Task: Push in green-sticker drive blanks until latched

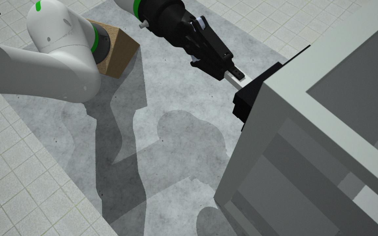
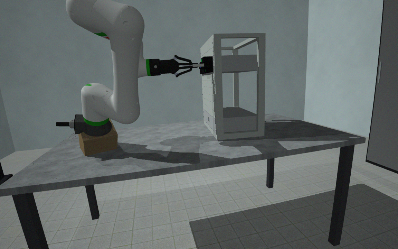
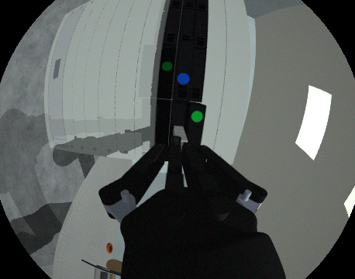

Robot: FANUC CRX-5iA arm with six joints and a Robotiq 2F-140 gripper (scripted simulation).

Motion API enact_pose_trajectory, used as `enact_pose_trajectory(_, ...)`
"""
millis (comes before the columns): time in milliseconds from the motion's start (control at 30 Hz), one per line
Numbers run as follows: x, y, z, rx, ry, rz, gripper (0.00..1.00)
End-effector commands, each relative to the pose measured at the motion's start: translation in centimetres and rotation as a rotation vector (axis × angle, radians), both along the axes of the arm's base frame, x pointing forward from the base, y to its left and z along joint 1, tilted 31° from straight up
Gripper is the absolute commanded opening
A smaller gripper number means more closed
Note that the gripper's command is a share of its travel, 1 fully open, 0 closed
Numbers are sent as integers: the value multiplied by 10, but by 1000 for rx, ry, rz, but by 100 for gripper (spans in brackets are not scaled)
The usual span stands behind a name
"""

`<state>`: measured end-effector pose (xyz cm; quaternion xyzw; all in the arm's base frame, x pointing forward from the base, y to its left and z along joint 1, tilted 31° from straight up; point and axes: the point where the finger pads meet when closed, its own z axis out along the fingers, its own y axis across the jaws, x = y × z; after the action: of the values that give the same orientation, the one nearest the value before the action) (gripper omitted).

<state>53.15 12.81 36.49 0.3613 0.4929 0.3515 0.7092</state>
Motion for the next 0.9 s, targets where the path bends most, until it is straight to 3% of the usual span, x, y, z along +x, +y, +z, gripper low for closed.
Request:
enact_pose_trajectory(0, 4, -1, 1, 0, 0, 0, 0)
enact_pose_trajectory(867, 15, -3, 4, 0, 0, 0, 0)
